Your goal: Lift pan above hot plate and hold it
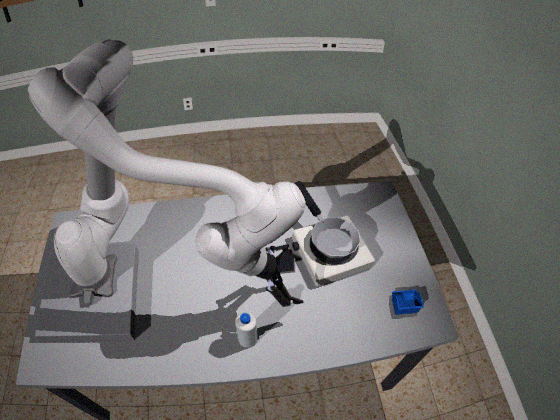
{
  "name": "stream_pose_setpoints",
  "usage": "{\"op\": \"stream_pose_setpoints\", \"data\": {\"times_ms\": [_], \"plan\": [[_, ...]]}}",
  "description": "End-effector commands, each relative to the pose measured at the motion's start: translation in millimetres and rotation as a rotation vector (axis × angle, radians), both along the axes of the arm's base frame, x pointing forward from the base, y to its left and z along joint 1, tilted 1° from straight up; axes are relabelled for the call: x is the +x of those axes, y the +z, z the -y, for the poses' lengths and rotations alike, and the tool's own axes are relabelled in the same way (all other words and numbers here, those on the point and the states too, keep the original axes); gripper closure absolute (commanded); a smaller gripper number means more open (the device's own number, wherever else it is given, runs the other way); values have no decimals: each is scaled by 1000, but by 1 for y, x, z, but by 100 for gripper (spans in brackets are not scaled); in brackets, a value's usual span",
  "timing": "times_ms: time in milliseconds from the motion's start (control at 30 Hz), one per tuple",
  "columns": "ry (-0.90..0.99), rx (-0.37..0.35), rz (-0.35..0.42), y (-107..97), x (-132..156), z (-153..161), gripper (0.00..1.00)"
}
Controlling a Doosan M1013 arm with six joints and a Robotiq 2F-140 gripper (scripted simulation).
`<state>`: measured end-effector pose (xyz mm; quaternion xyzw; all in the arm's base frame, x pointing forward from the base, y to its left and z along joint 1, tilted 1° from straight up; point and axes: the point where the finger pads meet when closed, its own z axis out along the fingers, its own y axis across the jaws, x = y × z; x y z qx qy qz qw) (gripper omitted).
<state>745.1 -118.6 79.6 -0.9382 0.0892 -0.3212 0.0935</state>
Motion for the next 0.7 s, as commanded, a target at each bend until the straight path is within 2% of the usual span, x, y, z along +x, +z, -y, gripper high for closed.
{"op": "stream_pose_setpoints", "data": {"times_ms": [0, 533, 567, 667], "plan": [[0, 0, 1, 1, 0, 0, 0], [0, 0, 1, 1, 0, 0, 0], [0, 0, 1, 1, 0, 0, 59], [5, 3, 1, 2, 1, -2, 59]]}}
